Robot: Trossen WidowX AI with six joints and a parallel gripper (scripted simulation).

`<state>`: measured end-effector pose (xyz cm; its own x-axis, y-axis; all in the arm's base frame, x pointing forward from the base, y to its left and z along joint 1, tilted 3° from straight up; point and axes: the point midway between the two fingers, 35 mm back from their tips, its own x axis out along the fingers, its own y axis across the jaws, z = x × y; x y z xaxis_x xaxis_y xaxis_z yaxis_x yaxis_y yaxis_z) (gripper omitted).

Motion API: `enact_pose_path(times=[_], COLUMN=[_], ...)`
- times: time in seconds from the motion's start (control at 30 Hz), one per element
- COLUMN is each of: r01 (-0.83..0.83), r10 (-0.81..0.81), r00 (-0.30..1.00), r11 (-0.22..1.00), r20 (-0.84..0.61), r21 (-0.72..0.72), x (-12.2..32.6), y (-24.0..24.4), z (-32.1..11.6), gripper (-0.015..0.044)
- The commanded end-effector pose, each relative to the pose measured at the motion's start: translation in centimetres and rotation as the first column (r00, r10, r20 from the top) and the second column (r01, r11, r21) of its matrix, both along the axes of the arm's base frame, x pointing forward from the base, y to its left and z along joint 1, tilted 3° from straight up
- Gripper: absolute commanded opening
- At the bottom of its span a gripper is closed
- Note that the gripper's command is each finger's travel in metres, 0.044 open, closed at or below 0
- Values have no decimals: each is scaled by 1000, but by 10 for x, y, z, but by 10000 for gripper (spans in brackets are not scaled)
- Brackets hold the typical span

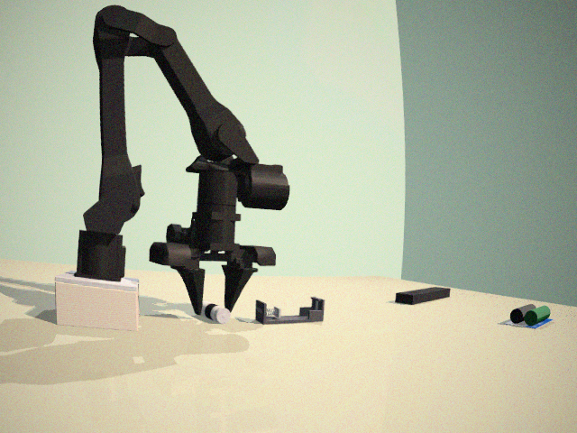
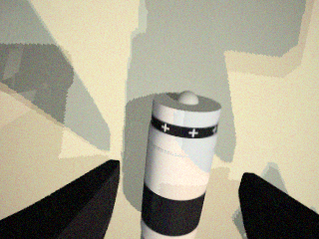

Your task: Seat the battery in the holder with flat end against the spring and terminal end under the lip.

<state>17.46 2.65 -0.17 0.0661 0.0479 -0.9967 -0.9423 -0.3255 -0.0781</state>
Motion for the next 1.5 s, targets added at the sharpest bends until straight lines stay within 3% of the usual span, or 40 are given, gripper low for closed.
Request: enact_pose_path(times=[0.0, 0.03, 0.2, 0.33, 0.5, 0.7, 0.87, 1.17, 1.47], r01=[2, 2, 2, 2, 2, 2, 11, 429, 792], r10=[-2, -2, -2, -2, -2, -2, -11, -429, -790], r00=[1000, 1000, 1000, 1000, 1000, 1000, 1000, 903, 611], r11=[1000, 1000, 1000, 1000, 1000, 1000, 1000, 903, 610], r20=[-4, -4, -4, -4, -4, -3, -3, -19, -53], r21=[-5, -5, -5, -5, -5, -5, -5, 22, 36], x=[-2, -2, -2, -2, -1, -3, -4, 24, 52], y=[-1, -1, -1, -1, -1, -2, -3, -5, -9], z=[-5, -6, -6, -6, -4, 39, 45, 57, 67], gripper=[240, 240, 109, 82, 78, 78, 78, 78, 78])
